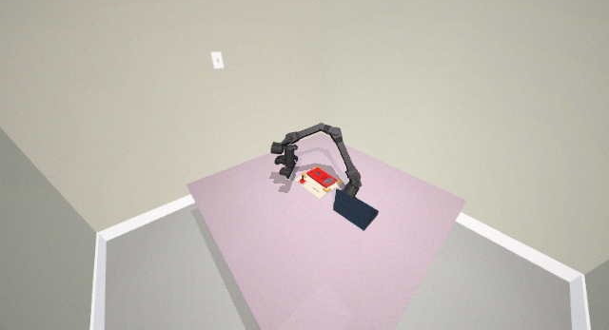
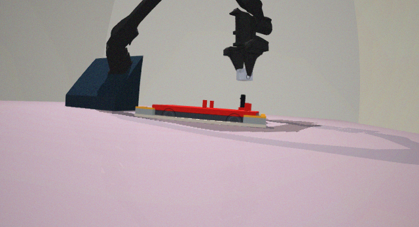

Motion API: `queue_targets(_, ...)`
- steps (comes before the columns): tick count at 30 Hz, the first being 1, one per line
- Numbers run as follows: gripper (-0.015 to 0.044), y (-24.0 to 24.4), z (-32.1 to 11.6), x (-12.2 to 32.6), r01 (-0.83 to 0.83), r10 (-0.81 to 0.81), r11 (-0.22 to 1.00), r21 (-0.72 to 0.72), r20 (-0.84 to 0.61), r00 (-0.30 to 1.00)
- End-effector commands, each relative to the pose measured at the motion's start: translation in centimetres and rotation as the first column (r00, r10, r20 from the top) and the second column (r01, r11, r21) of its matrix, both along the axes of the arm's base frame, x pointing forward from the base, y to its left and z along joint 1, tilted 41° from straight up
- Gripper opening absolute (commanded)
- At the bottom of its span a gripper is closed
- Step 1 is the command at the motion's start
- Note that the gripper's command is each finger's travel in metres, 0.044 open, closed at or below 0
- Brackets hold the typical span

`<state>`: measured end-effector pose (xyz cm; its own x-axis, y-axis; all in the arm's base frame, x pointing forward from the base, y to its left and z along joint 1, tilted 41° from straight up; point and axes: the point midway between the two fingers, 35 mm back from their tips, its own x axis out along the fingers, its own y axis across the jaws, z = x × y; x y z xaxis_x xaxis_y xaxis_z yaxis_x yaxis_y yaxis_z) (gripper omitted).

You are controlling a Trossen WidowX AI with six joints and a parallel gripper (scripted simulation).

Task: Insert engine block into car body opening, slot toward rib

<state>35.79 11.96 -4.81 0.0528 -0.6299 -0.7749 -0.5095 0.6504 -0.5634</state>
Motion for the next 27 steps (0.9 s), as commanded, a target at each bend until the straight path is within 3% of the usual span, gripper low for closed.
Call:
queue_targets(1, 0.0000, -0.2, 0.2, -0.2, -0.031, 0.031, 0.999, 0.019, 0.029, 0.999)
queue_targets(21, 0.0000, -1.5, 0.0, -1.9, -0.425, 0.286, 0.874, 0.235, 0.459, 0.841)
queue_targets(27, 0.0000, -1.6, 0.1, -2.0, -0.439, 0.293, 0.867, 0.234, 0.473, 0.831)
